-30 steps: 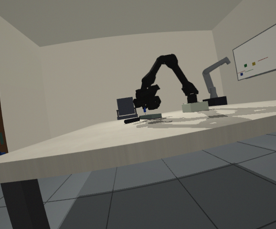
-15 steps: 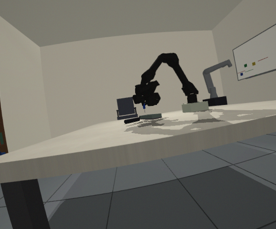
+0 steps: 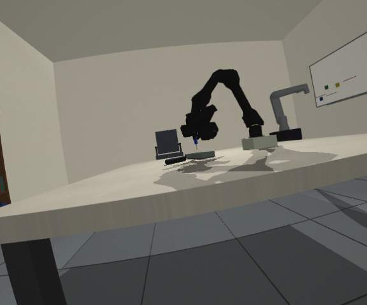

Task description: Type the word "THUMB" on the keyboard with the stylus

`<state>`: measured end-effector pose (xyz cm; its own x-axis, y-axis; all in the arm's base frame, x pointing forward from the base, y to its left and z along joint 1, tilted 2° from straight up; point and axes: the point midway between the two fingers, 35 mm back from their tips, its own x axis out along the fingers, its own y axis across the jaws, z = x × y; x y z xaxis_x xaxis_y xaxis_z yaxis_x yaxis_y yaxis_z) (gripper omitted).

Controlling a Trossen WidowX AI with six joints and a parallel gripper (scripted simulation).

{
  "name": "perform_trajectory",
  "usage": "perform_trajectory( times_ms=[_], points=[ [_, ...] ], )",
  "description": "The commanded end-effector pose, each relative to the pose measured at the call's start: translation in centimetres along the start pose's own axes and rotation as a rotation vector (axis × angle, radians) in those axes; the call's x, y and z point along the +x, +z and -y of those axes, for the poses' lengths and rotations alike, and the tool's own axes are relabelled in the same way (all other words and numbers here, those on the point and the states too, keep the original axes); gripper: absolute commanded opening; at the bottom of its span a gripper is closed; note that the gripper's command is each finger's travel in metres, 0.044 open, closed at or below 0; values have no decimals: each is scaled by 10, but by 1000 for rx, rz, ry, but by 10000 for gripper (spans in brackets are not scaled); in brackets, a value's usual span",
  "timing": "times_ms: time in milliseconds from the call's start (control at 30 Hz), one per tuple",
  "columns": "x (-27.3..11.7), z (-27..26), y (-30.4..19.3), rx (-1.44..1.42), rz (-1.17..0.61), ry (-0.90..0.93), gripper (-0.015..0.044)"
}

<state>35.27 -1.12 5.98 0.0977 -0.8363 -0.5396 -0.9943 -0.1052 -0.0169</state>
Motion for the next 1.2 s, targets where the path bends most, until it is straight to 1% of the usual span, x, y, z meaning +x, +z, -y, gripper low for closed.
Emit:
perform_trajectory(
  times_ms=[0, 167, 333, 533, 767, 867, 1167],
  points=[
    [-20, -13, 9, 4, 2, -2, 0],
    [-36, -25, 15, 5, -4, -1, 0],
    [-35, -25, 16, 5, -4, -1, 0],
    [-26, -25, 32, 5, -4, -1, 0],
    [-26, -25, 32, 5, -4, -1, 0],
    [-25, -26, 35, 5, -4, -1, 79],
    [-24, -26, 37, 5, -4, -1, 81]
  ],
)
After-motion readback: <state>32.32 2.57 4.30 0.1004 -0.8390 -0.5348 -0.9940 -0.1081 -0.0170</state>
